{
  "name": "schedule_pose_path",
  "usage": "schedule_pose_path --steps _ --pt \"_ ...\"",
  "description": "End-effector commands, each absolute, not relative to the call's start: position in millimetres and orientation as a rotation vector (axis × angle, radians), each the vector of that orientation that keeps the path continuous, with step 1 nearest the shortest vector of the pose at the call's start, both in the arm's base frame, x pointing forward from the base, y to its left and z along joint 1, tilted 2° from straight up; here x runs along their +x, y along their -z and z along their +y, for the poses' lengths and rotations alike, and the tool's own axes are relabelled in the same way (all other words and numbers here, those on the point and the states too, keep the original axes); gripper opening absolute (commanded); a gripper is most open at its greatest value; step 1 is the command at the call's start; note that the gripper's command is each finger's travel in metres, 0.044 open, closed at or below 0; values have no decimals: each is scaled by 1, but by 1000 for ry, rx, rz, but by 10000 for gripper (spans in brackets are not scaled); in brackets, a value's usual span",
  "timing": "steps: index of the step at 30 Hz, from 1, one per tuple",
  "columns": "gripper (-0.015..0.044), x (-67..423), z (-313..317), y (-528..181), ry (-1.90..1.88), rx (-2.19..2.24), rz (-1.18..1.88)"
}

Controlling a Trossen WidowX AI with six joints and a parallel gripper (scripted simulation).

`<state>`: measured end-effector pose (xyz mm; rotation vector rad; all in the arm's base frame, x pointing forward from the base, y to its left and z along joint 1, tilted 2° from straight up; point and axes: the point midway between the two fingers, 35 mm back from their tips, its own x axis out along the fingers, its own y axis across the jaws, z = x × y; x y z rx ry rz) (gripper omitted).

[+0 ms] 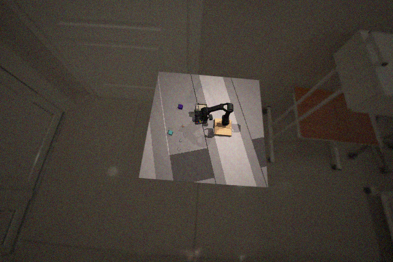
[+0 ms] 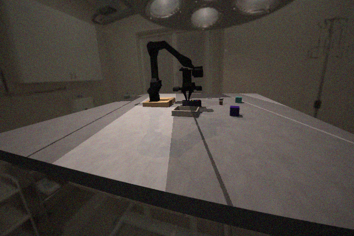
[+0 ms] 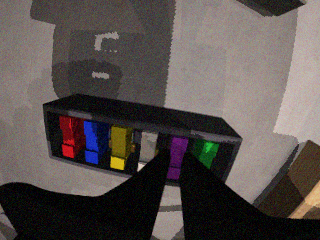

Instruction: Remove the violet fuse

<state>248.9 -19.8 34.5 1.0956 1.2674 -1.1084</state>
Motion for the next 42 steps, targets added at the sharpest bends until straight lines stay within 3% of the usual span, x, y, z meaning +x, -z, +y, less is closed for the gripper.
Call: schedule_pose_path --steps 1,42 --pt "0 249 -20 -35 1108 1096 1267" --pt "0 250 -20 -53 1108 1093 1267"
